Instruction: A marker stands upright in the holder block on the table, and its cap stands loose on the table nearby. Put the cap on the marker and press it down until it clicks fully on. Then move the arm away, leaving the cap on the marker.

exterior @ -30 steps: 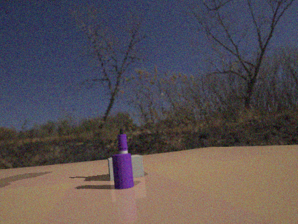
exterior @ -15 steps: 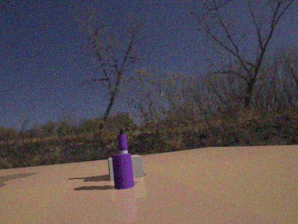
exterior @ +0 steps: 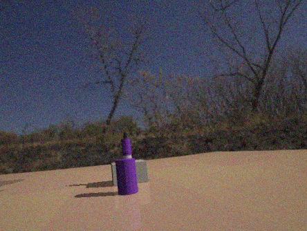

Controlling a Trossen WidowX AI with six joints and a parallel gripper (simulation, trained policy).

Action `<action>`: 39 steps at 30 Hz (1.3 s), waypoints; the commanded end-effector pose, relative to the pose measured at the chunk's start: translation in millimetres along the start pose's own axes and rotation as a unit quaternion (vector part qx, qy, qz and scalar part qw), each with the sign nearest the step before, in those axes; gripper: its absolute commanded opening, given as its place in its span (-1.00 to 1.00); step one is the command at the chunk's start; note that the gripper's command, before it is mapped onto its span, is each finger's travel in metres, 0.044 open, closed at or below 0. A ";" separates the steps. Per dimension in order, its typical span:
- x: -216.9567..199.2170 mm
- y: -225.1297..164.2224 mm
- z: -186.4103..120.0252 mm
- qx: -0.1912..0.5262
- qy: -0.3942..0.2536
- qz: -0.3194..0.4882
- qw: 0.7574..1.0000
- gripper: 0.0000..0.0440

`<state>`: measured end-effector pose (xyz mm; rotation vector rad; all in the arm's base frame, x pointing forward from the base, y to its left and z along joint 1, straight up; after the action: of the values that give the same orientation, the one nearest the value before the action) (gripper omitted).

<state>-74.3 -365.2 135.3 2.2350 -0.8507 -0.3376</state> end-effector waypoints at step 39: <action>78.6 -41.7 -34.5 0.093 0.059 0.030 0.993 0.42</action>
<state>15.0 -376.9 134.9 2.3517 -0.9048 -0.1080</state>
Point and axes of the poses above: the point midway between the two fingers, 35 mm back from their tips, its own z axis out along the fingers, its own x axis across the jaws, y = z × x, the point moved 4 cm from there along -z, back along the fingers, and after that the axes turned 2 degrees about z, right-handed, at the moved point
